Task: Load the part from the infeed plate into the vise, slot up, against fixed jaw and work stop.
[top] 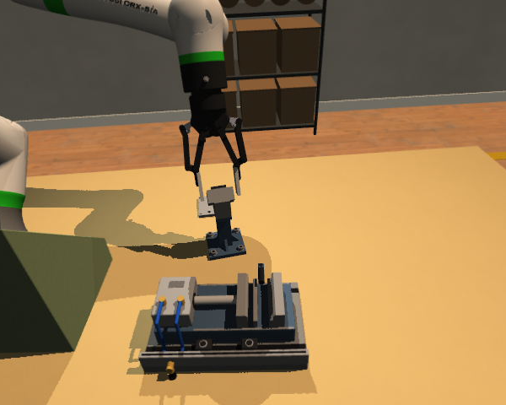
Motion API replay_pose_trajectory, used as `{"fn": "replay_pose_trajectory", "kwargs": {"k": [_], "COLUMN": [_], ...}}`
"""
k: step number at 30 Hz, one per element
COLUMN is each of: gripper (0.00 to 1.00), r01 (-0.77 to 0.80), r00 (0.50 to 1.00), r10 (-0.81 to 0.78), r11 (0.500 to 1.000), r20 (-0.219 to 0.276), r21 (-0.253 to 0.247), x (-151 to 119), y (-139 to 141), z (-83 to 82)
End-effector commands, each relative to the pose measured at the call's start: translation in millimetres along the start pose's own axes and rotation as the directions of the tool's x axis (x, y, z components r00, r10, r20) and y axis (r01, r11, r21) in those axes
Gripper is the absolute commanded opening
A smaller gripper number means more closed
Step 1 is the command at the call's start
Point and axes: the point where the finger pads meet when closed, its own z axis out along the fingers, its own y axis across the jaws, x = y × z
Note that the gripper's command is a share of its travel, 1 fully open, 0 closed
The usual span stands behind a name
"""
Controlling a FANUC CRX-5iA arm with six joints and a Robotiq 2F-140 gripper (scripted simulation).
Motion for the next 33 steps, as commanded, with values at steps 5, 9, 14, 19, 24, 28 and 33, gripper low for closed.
{"fn": "replay_pose_trajectory", "kwargs": {"k": [5,9,14,19,24,28,33], "gripper": [0.51,0.51,0.51,0.51,0.51,0.51,0.51], "r01": [0.000,0.000,0.000,0.000,0.000,0.000,0.000], "r00": [0.997,0.993,0.984,0.976,0.958,0.939,0.923], "r10": [0.001,0.001,0.001,0.001,0.001,0.001,0.001], "r11": [1.000,1.000,1.000,1.000,1.000,1.000,1.000], "r20": [0.072,0.118,0.179,0.218,0.286,0.344,0.385], "r21": [-0.002,-0.002,-0.002,-0.002,-0.001,-0.002,-0.002], "x": [2.4,3.6,5.1,6.1,7.9,9.3,10.4], "y": [0.3,0.3,0.2,0.3,0.2,0.2,0.2], "z": [0.1,0.3,0.5,0.7,1.0,1.6,2.0]}}
